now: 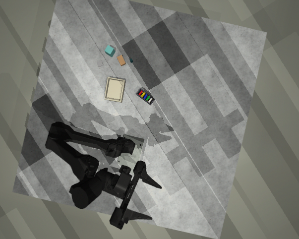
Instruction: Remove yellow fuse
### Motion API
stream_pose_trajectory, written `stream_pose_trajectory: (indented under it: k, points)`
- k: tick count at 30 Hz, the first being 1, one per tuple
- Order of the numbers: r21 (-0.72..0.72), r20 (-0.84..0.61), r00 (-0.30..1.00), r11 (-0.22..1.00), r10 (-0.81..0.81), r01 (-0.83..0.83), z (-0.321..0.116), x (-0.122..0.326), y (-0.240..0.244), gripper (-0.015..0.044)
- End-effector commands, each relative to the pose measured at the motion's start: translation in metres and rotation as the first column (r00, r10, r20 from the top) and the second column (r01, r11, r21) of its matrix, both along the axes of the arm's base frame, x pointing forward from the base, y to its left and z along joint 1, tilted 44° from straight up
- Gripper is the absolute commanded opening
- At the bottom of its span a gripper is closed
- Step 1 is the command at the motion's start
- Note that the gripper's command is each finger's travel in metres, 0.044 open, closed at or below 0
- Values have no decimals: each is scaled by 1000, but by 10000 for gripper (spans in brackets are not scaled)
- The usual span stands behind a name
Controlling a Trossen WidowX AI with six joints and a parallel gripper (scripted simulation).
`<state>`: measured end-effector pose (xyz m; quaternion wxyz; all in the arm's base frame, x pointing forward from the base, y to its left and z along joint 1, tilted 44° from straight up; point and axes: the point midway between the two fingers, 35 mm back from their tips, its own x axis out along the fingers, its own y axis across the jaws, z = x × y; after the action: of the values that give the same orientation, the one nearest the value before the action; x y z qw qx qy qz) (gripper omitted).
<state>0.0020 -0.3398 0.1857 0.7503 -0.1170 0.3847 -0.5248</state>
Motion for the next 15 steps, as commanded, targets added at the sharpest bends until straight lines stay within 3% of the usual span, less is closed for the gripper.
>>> stream_pose_trajectory:
  k: [1,6,12,15]
  points:
    - [7,4,1000,1000,8,-8,-1,3,0,374]
    - [189,113,976,960,187,-206,-29,75,3,243]
    - [433,256,900,790,353,-433,-66,169,38,85]
    - [548,316,862,666,396,-507,-82,209,67,63]
